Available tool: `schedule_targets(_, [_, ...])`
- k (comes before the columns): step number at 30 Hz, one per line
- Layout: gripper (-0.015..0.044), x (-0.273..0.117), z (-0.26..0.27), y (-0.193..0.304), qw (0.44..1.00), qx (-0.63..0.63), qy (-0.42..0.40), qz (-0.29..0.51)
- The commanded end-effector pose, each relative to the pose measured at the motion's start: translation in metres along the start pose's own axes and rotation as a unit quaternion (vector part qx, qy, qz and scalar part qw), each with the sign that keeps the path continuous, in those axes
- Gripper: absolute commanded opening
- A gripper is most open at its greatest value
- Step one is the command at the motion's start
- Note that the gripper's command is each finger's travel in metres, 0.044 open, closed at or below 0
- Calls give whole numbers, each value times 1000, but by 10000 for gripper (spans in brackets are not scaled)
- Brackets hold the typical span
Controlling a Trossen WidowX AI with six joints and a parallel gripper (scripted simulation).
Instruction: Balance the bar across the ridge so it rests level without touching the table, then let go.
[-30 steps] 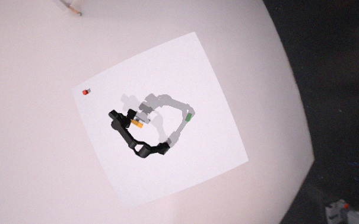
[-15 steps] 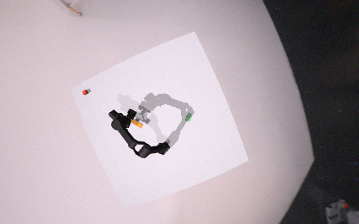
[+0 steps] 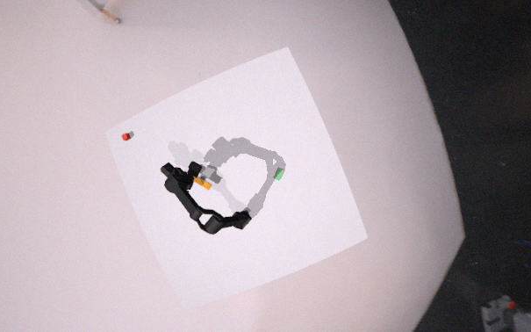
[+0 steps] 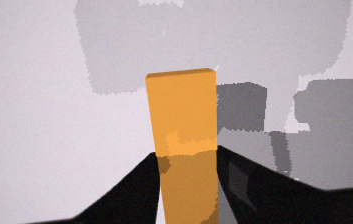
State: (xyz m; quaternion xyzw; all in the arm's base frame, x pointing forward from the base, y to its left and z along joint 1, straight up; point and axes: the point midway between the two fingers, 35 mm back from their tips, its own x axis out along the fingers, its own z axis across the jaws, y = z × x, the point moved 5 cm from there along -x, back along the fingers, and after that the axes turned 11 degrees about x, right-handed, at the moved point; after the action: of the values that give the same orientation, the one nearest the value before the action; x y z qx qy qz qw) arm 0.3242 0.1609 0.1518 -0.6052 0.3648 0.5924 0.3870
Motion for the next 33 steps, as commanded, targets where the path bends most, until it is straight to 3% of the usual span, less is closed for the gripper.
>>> schedule_targets(1, [0, 1, 0, 0, 1000, -1, 0, 0])
schedule_targets(33, [0, 4, 0, 0, 1000, -1, 0, 0])
